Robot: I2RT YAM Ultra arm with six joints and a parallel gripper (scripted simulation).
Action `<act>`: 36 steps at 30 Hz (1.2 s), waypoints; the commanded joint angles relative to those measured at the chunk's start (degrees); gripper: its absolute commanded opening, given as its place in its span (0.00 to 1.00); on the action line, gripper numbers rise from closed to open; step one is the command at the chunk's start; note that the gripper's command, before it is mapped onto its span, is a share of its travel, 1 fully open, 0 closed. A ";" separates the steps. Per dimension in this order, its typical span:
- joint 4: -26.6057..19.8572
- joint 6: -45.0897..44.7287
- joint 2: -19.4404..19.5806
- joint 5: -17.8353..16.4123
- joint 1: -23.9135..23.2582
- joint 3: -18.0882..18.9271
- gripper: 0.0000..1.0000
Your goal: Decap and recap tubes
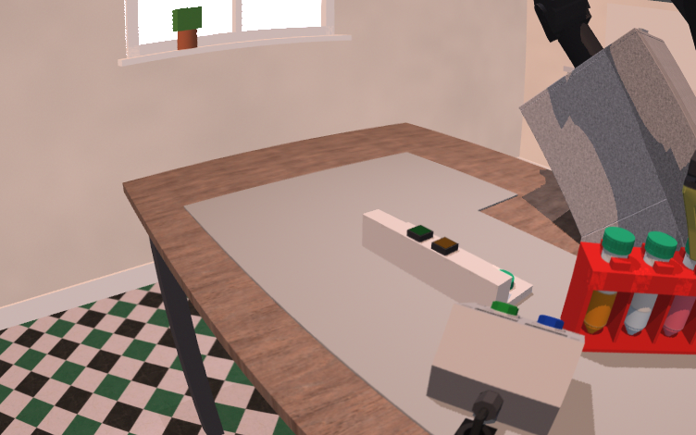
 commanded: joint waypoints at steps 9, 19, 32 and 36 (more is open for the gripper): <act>0.06 34.42 -0.44 -0.03 0.24 0.16 0.49; 0.06 57.47 -0.44 -0.03 0.23 0.16 0.49; -0.02 96.61 -0.31 -0.08 0.35 0.29 0.49; -0.04 101.40 -0.28 -0.09 0.37 0.34 0.49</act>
